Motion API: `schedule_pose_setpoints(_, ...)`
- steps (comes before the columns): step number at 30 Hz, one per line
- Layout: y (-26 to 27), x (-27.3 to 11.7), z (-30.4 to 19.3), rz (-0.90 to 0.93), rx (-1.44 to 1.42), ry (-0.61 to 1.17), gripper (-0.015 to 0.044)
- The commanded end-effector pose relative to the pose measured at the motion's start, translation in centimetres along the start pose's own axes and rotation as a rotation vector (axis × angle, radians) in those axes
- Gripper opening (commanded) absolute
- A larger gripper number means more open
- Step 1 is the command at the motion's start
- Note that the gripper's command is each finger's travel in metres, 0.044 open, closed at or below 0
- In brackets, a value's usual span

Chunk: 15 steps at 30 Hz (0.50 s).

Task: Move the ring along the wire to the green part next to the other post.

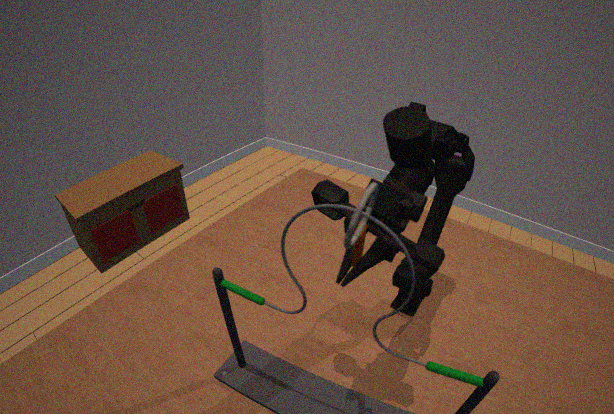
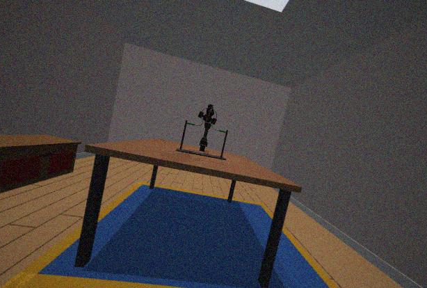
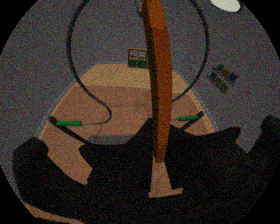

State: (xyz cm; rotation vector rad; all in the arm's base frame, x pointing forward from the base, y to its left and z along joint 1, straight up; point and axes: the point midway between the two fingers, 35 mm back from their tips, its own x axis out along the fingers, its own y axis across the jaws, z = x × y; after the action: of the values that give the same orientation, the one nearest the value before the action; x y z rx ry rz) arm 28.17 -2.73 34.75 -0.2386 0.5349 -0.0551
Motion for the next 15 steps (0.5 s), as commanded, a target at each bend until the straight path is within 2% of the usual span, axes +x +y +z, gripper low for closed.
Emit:
schedule_pose_setpoints(1,-0.21,-0.12,-0.14,-0.033,-0.049,-0.009,-0.015)
schedule_pose_setpoints(15,-0.95,-0.09,-0.05,-0.134,-0.204,-0.031,-0.015)
